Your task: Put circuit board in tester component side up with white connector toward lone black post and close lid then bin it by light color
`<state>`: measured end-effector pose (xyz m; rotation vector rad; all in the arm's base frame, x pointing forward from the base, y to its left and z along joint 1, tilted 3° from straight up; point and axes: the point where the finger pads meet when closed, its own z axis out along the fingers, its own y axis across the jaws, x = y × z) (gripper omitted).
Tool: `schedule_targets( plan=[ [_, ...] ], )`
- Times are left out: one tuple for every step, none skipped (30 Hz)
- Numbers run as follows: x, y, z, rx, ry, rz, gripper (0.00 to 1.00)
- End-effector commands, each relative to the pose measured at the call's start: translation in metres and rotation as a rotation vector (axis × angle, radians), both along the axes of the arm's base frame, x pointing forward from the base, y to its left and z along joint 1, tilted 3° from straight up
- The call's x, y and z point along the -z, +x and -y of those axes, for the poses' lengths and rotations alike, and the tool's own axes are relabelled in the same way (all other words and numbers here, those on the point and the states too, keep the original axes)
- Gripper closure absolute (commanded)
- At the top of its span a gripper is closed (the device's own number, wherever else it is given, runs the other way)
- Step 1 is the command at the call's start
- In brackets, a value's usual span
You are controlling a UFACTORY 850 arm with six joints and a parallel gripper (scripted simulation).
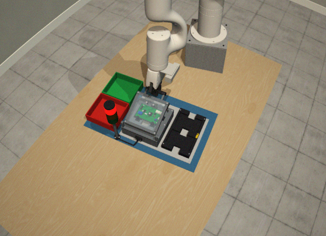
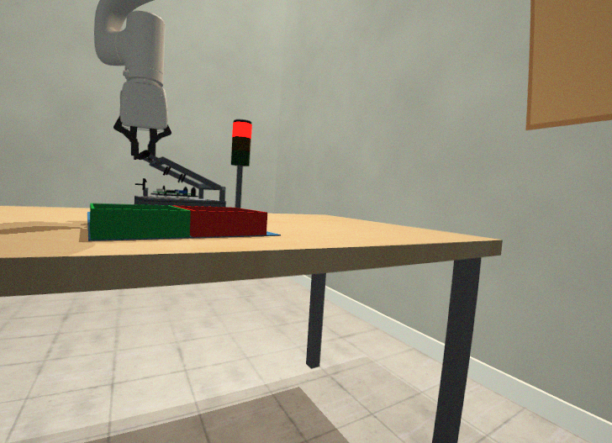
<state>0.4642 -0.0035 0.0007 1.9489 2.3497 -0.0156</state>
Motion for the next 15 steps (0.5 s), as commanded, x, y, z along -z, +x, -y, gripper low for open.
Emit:
schedule_targets(
  plan=[
    [-0.0008,0.0011,0.0000,0.001,0.012,-0.041,0.72],
    [-0.0008,0.0011,0.0000,0.001,0.012,-0.041,0.72],
    [-0.0008,0.0011,0.0000,0.001,0.012,-0.041,0.72],
    [-0.0008,0.0011,0.0000,0.001,0.012,-0.041,0.72],
    [-0.0008,0.0011,0.0000,0.001,0.012,-0.041,0.72],
    [-0.0008,0.0011,0.0000,0.001,0.012,-0.041,0.72],
    [-0.0008,0.0011,0.0000,0.001,0.012,-0.041,0.72],
    [-0.0007,0.0010,0.0000,0.001,0.012,-0.041,0.72],
    [-0.0006,0.0010,0.0000,0.001,0.012,-0.041,0.72],
    [-0.0004,0.0010,0.0000,0.001,0.012,-0.041,0.72],
    [-0.0002,0.0009,0.0000,0.001,0.012,-0.041,0.72],
    [0.0001,0.0009,0.0000,0.001,0.012,-0.041,0.72],
    [0.0003,0.0008,0.0000,0.001,0.012,-0.041,0.72],
    [0.0006,0.0007,0.0000,0.001,0.012,-0.041,0.72],
    [0.0009,0.0006,0.0000,0.001,0.012,-0.041,0.72]
  ],
)
